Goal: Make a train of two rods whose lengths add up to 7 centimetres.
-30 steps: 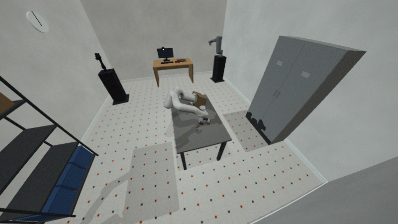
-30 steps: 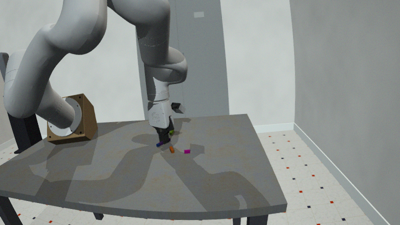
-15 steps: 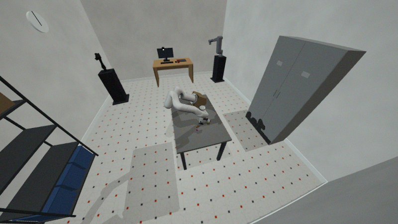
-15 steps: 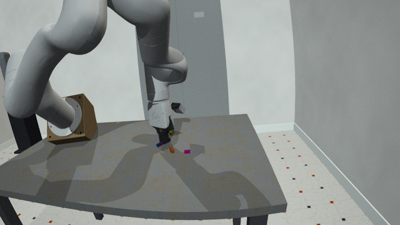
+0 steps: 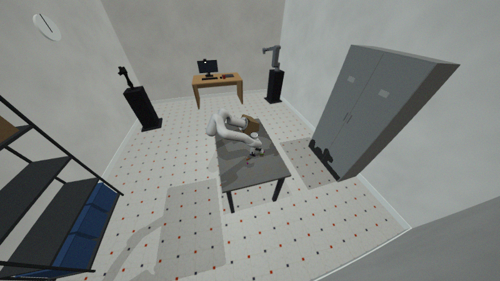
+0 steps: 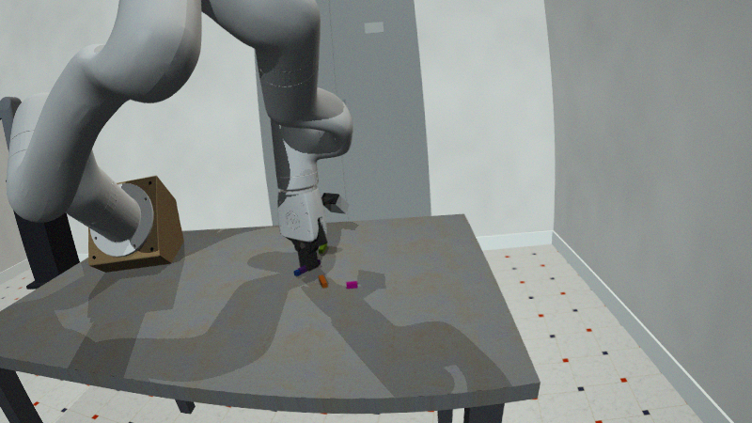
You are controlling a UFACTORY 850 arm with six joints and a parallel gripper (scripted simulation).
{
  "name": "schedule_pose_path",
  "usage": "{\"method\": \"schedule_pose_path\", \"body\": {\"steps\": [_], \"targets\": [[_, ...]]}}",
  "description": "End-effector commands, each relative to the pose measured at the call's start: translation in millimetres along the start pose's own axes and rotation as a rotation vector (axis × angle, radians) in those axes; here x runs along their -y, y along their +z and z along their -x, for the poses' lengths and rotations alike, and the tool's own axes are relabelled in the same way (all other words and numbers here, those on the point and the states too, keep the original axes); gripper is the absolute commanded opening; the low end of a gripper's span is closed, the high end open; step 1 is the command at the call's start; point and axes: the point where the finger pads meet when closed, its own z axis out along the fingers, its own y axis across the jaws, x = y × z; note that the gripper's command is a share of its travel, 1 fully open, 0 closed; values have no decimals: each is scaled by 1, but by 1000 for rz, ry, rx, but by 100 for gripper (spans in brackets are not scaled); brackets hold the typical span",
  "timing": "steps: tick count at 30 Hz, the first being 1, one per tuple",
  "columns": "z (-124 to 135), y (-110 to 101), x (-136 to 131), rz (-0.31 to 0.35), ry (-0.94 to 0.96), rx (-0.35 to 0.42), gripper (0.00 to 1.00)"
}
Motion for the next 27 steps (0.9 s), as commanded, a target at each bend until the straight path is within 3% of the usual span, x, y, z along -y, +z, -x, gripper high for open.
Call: {"method": "schedule_pose_path", "body": {"steps": [1, 9, 22, 27], "targets": [[0, -1, 0, 1, 0, -1, 12], [0, -1, 0, 1, 0, -1, 24], [0, -1, 0, 1, 0, -1, 24], [0, -12, 0, 1, 0, -1, 24]]}}
